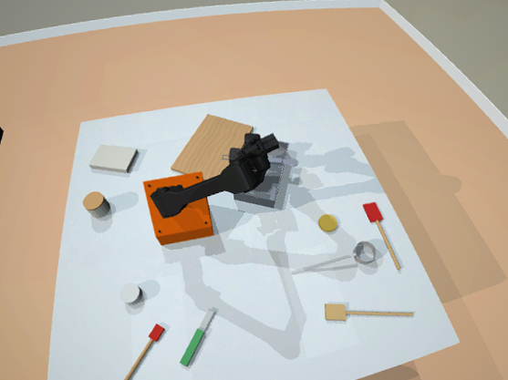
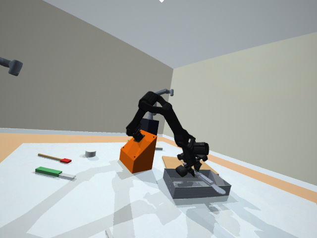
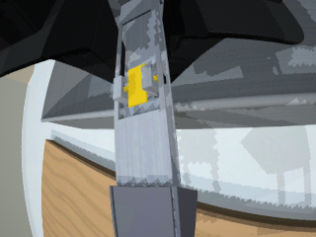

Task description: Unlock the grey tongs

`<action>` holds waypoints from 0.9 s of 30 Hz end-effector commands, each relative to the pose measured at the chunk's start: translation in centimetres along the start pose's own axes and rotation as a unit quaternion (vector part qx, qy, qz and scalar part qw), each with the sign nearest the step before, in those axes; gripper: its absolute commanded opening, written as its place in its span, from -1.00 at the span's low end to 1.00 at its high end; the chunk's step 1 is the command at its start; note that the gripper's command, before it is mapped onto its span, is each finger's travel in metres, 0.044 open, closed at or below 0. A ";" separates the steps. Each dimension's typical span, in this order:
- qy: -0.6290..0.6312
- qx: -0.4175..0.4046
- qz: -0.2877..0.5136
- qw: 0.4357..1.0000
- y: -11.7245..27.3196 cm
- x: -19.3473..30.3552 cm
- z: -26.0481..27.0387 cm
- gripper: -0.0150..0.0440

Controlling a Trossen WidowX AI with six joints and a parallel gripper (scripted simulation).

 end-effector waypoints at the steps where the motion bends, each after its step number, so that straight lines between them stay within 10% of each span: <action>1: 0.000 -0.001 0.000 1.000 0.0 0.0 0.0 -0.59; 6: 0.000 -0.001 0.000 1.000 1.4 0.2 -0.9 -1.00; 27: -0.016 -0.026 -0.007 1.000 6.4 0.3 -4.2 -1.00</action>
Point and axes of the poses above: the point midway between the two fingers, 35 mm back from their tips, its own y axis back along the fingers, its own z axis across the jaws, x = y × z, the point moved 5 cm from there along y, back along the fingers, and after that the axes turned 3 degrees about y, right-handed, at the moved point
